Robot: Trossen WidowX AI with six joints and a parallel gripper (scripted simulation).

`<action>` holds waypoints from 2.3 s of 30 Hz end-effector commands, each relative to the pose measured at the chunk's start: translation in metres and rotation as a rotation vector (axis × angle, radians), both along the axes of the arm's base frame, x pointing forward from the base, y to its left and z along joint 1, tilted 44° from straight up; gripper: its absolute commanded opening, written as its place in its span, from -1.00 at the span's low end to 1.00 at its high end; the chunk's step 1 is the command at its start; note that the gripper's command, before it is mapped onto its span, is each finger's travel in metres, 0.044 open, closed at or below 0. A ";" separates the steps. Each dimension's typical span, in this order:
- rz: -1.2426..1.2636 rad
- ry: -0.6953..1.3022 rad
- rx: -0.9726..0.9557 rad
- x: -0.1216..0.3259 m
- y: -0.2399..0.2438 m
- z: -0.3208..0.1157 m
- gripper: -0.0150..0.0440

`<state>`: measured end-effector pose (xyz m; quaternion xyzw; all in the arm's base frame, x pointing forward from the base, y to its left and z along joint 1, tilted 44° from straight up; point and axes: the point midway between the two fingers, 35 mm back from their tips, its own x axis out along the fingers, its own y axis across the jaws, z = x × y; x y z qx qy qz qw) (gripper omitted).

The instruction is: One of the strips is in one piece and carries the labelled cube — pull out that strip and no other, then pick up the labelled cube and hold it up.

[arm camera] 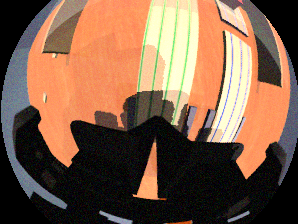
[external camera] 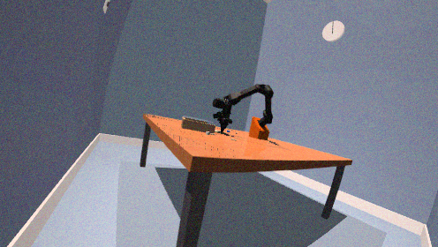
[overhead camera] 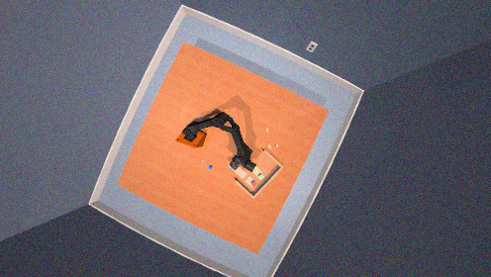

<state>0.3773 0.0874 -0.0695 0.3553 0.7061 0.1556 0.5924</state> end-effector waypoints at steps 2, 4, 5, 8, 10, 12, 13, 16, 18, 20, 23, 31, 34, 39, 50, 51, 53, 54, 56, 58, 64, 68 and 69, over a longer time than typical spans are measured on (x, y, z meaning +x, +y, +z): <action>0.009 0.022 0.003 -0.015 0.007 0.000 -0.49; 0.009 0.022 0.003 -0.018 0.007 0.001 -0.49; 0.009 0.023 0.003 -0.019 0.008 0.001 -0.49; 0.009 0.023 0.003 -0.024 0.009 0.002 -0.49; 0.009 0.023 0.003 -0.027 0.009 0.003 -0.49; 0.009 0.023 0.003 -0.030 0.010 0.003 -0.49; 0.009 0.023 0.003 -0.031 0.010 0.004 -0.49; 0.009 0.024 0.003 -0.035 0.011 0.004 -0.49; 0.009 0.024 0.003 -0.038 0.012 0.005 -0.49; 0.009 0.024 0.003 -0.041 0.012 0.006 -0.49; 0.009 0.024 0.003 -0.045 0.013 0.007 -0.49; 0.009 0.025 0.004 -0.055 0.015 0.009 -0.49; 0.009 0.026 0.004 -0.059 0.016 0.010 -0.49; 0.009 0.026 0.004 -0.065 0.017 0.011 -0.49; 0.009 0.027 0.004 -0.078 0.020 0.014 -0.49; 0.009 0.027 0.004 -0.079 0.020 0.015 -0.49; 0.009 0.027 0.004 -0.081 0.020 0.015 -0.49; 0.009 0.027 0.004 -0.082 0.021 0.016 -0.49; 0.009 0.028 0.004 -0.084 0.021 0.016 -0.49; 0.009 0.028 0.004 -0.087 0.021 0.017 -0.49; 0.009 0.028 0.004 -0.093 0.023 0.018 -0.49; 0.009 0.029 0.004 -0.097 0.023 0.019 -0.49; 0.009 0.029 0.004 -0.098 0.023 0.020 -0.49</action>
